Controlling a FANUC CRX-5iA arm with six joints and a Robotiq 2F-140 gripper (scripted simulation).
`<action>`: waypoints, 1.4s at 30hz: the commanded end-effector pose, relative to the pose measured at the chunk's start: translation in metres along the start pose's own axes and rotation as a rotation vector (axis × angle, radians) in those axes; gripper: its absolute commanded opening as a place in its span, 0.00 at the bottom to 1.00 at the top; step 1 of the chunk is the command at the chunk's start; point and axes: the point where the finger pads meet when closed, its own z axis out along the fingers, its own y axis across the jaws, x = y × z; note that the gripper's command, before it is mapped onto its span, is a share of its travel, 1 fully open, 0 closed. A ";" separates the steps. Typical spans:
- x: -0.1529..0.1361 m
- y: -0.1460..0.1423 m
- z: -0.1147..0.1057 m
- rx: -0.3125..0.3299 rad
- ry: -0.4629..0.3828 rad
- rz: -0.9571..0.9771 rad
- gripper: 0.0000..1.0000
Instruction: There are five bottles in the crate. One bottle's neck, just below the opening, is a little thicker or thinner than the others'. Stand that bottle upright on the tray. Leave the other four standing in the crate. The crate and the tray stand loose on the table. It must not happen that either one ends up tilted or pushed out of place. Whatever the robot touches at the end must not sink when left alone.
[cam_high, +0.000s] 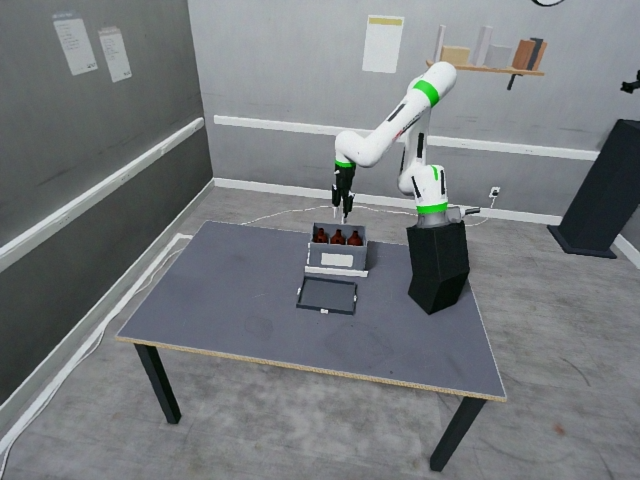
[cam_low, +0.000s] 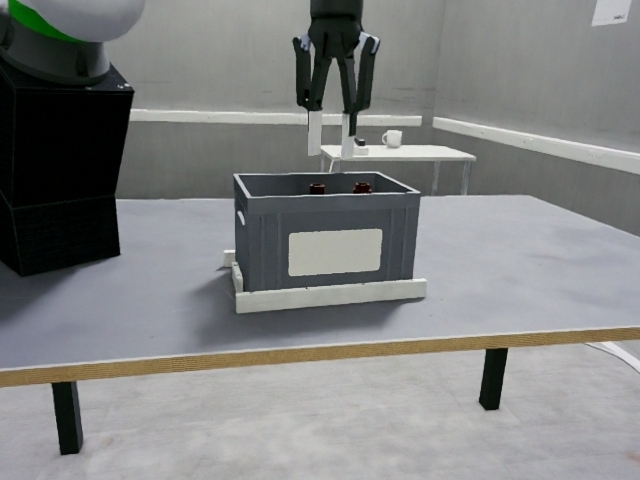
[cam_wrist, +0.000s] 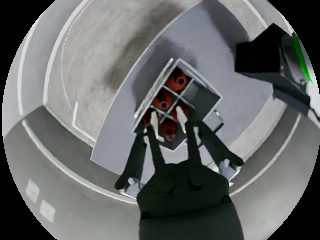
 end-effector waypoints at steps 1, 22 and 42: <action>0.000 0.000 0.000 0.001 -0.001 0.000 0.10; 0.000 0.000 0.000 0.001 -0.001 0.000 0.10; 0.002 -0.002 -0.001 0.001 -0.001 0.000 0.44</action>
